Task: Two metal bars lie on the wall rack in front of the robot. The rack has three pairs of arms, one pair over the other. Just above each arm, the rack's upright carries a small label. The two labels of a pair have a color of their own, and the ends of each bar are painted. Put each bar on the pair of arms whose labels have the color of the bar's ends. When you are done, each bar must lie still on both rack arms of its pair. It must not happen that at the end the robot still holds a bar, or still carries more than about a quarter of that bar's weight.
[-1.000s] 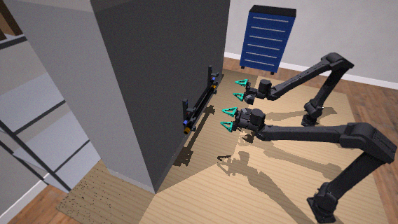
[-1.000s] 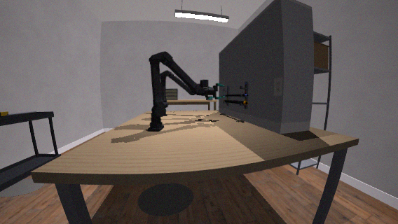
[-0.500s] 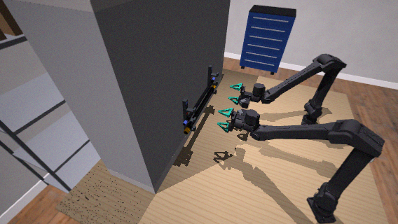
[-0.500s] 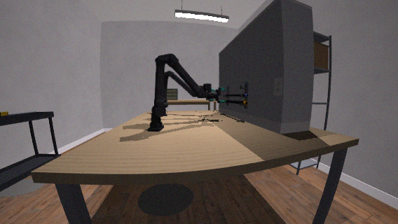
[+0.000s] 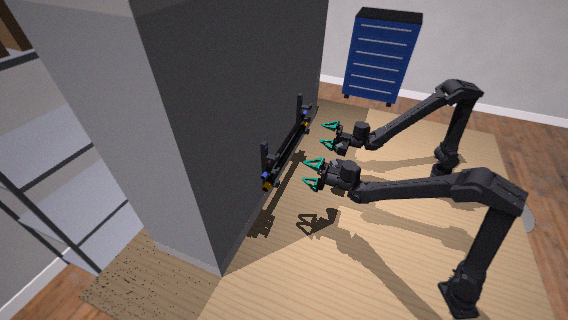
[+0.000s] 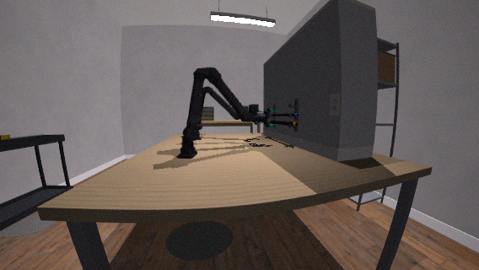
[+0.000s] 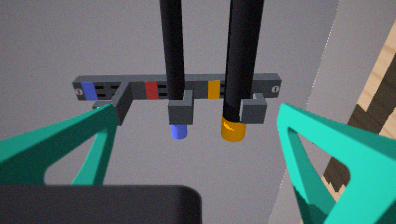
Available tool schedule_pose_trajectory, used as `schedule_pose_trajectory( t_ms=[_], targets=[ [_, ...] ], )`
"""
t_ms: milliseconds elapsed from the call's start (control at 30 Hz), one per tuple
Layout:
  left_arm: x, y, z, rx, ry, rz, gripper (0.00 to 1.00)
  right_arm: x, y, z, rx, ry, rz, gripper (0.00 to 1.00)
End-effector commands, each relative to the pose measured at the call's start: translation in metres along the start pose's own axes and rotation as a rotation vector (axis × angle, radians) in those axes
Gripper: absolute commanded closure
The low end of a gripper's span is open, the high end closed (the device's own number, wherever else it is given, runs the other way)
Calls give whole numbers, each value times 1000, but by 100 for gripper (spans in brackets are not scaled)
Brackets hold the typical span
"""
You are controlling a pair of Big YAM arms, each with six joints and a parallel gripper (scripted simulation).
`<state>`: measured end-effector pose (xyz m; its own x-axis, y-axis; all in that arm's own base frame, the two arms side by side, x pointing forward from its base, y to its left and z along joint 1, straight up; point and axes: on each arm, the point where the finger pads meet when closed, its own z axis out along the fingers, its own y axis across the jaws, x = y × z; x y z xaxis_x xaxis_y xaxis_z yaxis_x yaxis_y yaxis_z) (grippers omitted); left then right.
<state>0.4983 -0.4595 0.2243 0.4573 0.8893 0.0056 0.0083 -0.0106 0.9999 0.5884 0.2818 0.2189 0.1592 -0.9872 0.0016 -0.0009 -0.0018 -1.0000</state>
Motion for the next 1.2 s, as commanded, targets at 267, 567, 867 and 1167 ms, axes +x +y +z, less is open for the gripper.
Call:
schedule_pose_trajectory(
  t_ms=[267,567,867,1167],
  targets=[
    [4,30,40,-107,13,-39,0,0,-9,37,64,5,26,0],
    [6,18,54,-109,16,-40,0,1,2,50,62,5,26,0],
    [7,18,54,-111,18,-41,0,2,2,50,60,5,25,0],
    [8,18,55,-113,19,-42,0,2,2,50,59,5,25,0]
  ],
)
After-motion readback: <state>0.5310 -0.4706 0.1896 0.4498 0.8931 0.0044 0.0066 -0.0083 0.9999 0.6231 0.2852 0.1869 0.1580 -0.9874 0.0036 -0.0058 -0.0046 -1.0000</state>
